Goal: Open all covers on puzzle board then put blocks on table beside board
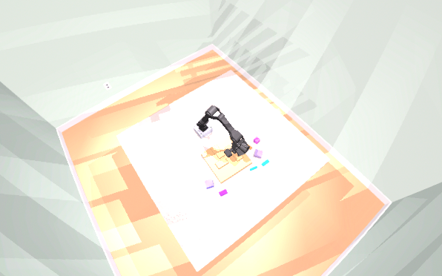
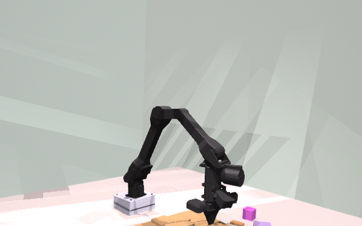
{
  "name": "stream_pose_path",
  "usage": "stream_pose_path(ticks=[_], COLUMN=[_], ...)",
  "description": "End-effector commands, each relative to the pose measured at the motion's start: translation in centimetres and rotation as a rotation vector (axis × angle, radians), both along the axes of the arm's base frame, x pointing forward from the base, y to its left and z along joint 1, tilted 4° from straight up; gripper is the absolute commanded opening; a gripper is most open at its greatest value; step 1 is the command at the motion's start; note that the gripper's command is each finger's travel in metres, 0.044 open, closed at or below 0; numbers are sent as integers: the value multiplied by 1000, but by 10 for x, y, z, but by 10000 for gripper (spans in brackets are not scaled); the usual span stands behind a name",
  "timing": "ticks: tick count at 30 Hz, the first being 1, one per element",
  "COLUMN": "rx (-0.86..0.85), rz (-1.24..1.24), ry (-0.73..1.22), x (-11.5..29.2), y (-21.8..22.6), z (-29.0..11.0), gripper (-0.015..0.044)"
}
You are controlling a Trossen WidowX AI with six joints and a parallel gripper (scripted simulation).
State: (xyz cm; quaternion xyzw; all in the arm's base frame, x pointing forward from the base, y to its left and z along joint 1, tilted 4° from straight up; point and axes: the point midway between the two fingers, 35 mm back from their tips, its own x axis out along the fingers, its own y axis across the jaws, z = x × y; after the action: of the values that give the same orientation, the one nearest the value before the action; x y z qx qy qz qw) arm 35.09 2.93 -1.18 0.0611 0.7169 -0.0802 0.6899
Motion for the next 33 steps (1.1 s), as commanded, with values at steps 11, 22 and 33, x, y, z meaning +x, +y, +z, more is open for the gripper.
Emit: stream_pose_path(ticks=[11, 22, 33], rx=[3, 3, 3], rz=[5, 5, 5], ry=[-5, -6, -6], x=[16, 27, 38], y=[-2, -4, -6], z=[1, 1, 1], gripper=[0, 0, 0])
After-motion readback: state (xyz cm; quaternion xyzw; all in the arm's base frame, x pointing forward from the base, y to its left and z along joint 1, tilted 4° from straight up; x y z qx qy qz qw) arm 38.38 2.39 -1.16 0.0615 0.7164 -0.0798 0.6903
